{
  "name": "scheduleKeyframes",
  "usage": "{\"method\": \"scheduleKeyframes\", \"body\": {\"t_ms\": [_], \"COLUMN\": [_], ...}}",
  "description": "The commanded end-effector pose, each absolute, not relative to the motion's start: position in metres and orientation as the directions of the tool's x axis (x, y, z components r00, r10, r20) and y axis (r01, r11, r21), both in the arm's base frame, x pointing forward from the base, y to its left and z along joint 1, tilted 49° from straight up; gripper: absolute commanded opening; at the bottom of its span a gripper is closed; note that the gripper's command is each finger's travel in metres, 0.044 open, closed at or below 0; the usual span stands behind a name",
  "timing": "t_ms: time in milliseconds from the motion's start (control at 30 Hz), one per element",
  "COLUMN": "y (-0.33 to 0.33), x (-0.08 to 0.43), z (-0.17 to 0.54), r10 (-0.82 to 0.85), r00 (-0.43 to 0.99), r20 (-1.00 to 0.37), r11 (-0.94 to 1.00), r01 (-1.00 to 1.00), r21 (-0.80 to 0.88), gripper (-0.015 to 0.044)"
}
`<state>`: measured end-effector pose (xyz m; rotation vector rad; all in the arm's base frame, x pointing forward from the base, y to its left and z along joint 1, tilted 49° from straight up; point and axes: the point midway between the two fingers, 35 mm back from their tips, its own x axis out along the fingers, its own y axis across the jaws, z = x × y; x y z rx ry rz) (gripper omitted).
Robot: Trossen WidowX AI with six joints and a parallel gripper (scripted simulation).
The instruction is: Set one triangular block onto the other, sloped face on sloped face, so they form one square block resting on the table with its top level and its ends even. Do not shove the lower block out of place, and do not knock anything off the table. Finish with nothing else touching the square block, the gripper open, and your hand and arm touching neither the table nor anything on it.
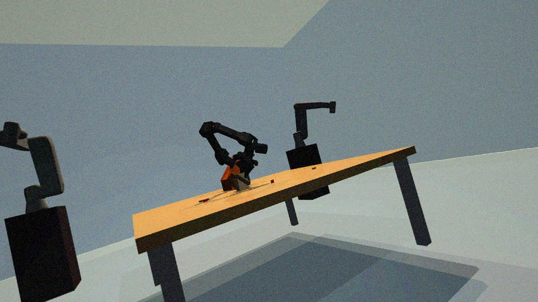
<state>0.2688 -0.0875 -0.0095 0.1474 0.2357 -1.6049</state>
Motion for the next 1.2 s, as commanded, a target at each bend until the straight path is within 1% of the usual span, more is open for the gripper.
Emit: {"method": "scheduleKeyframes", "body": {"t_ms": [0,1167], "y": [-0.089,-0.109], "x": [0.271,0.271], "z": [-0.01,-0.016], "r10": [-0.97,-0.971], "r00": [-0.045,-0.051], "r20": [-0.237,-0.234], "r11": [-0.032,-0.039], "r01": [0.998,0.998], "r21": [-0.056,-0.054], "gripper": [0.0,0.0]}}
